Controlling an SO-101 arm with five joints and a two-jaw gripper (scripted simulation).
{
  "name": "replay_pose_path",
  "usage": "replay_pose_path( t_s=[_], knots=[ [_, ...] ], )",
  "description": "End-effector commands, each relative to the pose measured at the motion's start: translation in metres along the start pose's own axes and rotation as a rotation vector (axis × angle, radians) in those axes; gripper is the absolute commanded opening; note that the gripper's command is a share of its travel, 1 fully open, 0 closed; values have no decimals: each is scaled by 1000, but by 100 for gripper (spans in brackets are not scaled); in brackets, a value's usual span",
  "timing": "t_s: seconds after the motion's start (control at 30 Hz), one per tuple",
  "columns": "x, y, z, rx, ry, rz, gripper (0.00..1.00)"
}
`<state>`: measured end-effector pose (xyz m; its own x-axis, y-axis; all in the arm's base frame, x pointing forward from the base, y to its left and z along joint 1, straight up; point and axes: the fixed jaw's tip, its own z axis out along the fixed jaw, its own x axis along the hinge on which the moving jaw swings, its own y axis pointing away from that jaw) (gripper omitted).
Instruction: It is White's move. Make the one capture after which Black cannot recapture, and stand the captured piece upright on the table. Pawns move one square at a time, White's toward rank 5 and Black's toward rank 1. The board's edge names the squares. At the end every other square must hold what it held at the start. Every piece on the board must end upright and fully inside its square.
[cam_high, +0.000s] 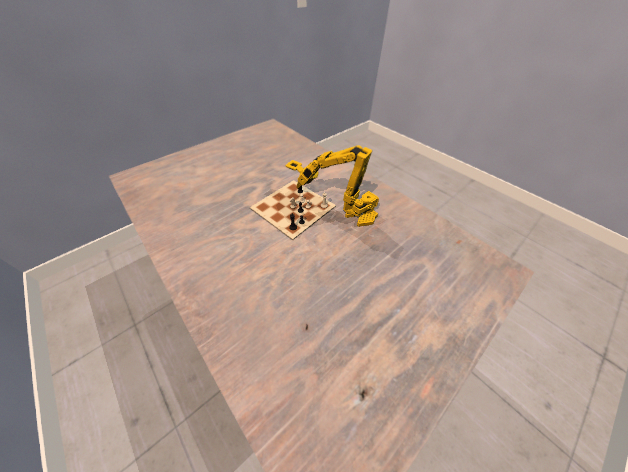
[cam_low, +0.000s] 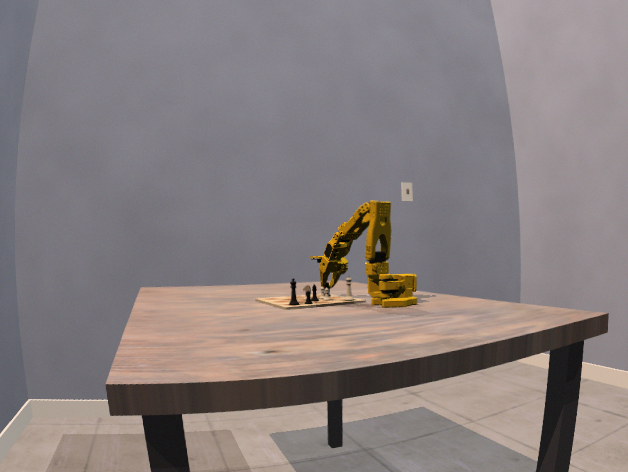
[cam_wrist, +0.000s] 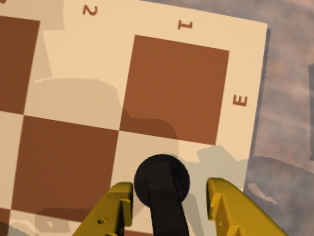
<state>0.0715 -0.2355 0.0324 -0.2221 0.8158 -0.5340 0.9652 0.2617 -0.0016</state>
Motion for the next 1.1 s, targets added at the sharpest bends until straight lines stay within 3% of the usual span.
replay_pose_path(
  t_s=[0.0,1.07],
  knots=[
    [6,-2,5,5,15,17,13],
    [12,-2,7,4,15,16,13]
  ],
)
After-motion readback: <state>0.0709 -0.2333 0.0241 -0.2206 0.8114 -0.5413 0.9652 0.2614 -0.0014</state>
